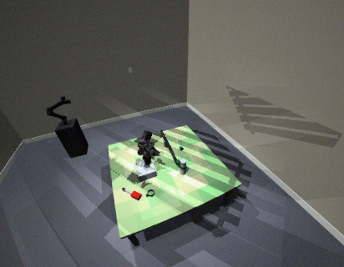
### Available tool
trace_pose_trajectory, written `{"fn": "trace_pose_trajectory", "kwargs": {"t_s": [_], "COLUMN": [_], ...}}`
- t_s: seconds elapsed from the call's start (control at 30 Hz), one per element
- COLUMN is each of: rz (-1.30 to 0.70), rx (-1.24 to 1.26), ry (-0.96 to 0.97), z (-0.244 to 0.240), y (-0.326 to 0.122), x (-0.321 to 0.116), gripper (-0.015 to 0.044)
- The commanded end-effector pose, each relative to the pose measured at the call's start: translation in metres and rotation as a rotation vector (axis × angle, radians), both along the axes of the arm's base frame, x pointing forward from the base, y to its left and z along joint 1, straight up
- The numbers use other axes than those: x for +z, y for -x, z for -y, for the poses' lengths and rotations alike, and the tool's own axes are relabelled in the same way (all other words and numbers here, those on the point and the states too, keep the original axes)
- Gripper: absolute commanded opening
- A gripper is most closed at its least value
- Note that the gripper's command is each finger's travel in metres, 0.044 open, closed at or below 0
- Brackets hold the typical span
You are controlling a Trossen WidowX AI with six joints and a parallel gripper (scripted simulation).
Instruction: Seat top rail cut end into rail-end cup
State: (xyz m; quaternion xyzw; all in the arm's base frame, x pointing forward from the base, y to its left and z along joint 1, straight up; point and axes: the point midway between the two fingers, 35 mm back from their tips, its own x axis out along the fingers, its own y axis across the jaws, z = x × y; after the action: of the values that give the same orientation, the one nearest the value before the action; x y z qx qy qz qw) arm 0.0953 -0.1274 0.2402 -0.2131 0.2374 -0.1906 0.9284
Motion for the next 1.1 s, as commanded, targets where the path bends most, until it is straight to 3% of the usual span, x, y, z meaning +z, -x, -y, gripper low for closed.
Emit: {"fn": "trace_pose_trajectory", "kwargs": {"t_s": [0.0,0.53,1.07], "rz": [-0.001,-0.275,-0.550], "rx": [0.005,0.264,0.281], "ry": [-0.007,-0.465,-0.564], "z": [0.000,-0.011,-0.058], "y": [0.000,-0.054,-0.144], "x": [0.000,-0.034,-0.056], "gripper": [0.0426,0.0440,0.0440]}}
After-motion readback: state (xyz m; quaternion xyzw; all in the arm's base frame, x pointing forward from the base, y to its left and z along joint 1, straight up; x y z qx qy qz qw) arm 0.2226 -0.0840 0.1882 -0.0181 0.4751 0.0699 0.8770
